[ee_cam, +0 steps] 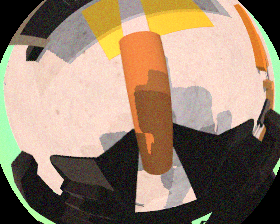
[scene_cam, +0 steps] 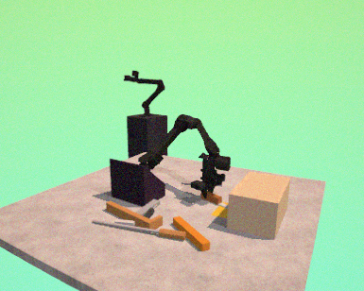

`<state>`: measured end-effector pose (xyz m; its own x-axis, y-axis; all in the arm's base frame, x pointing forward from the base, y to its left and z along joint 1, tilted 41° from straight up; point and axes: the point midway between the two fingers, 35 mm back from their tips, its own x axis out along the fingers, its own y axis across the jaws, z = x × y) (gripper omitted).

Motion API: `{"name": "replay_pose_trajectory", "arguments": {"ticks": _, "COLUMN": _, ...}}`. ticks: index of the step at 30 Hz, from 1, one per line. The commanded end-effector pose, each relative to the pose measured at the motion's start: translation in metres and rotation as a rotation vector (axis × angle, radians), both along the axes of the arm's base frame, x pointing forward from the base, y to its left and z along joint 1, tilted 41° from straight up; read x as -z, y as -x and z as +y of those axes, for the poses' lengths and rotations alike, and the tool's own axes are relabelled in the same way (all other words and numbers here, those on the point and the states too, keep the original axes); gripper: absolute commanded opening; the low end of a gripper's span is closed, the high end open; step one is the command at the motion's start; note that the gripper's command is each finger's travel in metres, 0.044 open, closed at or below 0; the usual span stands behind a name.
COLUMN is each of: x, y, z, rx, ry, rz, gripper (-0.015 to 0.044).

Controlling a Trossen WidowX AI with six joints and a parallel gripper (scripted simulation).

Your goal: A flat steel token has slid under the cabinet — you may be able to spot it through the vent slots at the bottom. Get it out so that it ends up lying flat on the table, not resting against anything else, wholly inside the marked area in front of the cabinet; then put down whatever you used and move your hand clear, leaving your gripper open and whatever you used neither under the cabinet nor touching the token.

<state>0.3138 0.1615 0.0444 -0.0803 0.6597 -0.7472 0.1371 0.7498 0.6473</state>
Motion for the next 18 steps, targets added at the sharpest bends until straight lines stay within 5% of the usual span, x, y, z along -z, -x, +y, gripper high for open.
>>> {"name": "replay_pose_trajectory", "arguments": {"ticks": 1, "x": 0.0, "y": 0.006, "z": 0.001, "rx": 0.0, "ry": 0.004, "rz": 0.001, "gripper": 0.0}}
{"name": "replay_pose_trajectory", "arguments": {"ticks": 18, "x": -0.003, "y": 0.026, "z": 0.002, "rx": 0.0, "ry": 0.004, "rz": 0.003, "gripper": 0.0}}
